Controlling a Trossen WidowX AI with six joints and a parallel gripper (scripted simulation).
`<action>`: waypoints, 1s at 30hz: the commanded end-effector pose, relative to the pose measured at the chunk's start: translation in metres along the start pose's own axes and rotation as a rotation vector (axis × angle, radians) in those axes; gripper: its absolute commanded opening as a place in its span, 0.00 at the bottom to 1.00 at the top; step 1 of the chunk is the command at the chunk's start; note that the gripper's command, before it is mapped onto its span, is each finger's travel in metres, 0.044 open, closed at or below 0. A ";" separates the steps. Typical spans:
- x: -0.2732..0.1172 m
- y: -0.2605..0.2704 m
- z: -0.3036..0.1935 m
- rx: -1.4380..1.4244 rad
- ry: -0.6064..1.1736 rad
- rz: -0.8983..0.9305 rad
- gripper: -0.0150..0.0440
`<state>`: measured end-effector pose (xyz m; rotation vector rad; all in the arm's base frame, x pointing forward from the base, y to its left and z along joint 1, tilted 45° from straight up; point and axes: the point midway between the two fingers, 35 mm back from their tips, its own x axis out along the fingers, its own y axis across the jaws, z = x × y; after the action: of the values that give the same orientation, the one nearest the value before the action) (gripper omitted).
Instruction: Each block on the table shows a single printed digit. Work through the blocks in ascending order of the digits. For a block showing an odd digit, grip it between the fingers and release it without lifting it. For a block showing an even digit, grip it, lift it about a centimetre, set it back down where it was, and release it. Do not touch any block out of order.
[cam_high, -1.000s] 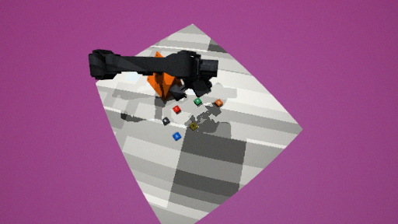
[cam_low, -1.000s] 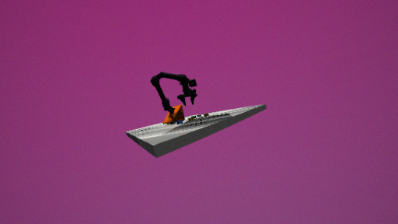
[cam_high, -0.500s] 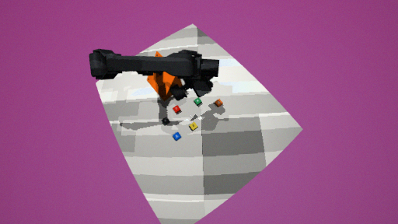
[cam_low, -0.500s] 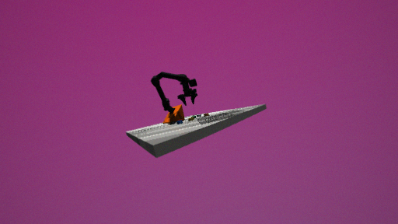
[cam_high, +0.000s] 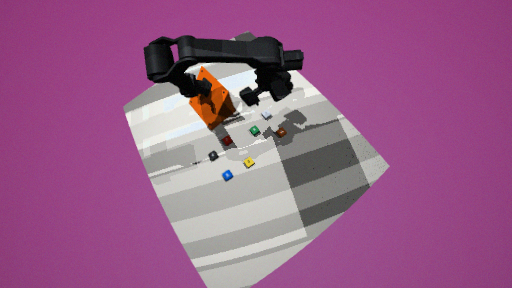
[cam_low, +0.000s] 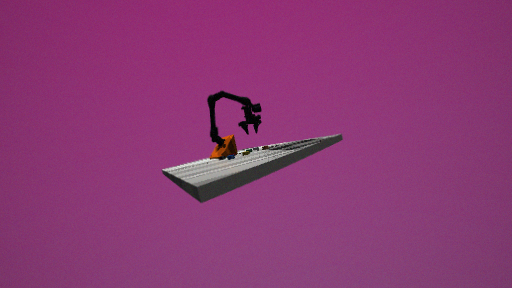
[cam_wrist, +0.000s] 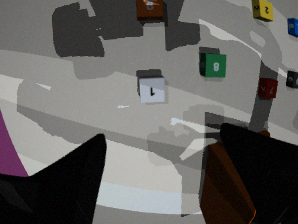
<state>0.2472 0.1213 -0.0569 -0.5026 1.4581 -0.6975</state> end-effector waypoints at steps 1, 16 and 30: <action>-0.001 0.004 0.002 0.020 0.003 0.010 0.93; -0.001 0.004 0.002 0.020 0.003 0.010 0.93; -0.001 -0.010 0.109 0.024 -0.002 0.008 0.93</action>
<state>0.3503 0.1042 -0.0408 -0.4532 1.4401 -0.7146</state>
